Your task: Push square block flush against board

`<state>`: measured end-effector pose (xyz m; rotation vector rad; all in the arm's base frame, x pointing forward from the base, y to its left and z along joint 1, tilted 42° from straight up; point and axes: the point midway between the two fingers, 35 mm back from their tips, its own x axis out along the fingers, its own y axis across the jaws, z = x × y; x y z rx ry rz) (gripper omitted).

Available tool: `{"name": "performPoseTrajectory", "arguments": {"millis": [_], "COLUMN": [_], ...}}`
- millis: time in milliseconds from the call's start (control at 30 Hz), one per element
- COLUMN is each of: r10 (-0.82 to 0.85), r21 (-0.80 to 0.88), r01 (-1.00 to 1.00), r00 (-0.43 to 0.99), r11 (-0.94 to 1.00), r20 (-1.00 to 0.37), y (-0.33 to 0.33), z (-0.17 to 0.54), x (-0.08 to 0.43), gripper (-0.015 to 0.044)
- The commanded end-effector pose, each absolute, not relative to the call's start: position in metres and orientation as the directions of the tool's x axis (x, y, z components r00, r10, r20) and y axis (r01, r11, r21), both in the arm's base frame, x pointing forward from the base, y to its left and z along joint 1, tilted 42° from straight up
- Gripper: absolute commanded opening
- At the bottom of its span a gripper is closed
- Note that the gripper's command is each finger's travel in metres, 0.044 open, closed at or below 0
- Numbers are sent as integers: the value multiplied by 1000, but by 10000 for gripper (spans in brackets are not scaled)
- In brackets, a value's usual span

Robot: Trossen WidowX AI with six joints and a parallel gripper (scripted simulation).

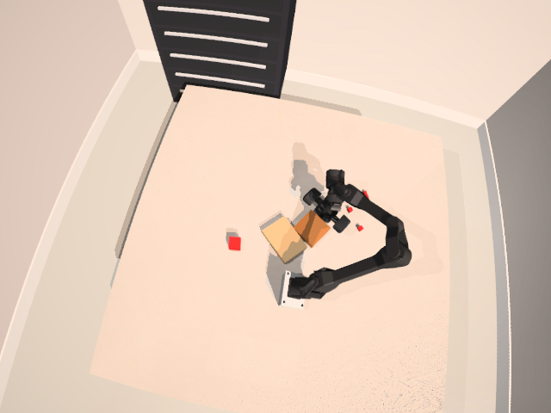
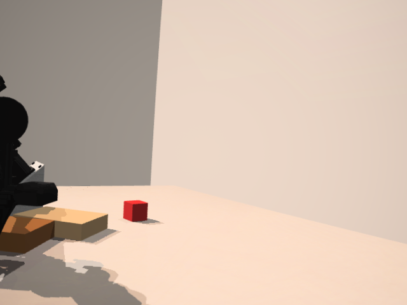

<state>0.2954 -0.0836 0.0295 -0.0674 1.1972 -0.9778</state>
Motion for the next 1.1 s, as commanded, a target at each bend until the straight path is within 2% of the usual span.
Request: {"name": "performPoseTrajectory", "arguments": {"millis": [0, 467, 1067], "r10": [-663, -663, -664], "r21": [-524, -524, -524], "r01": [597, 597, 598], "r00": [17, 17, 18], "r11": [607, 607, 607], "r20": [-748, -749, -748], "y": [-82, -79, -90], "z": [27, 23, 34], "x": [290, 284, 307], "gripper": [0, 0, 0]}}
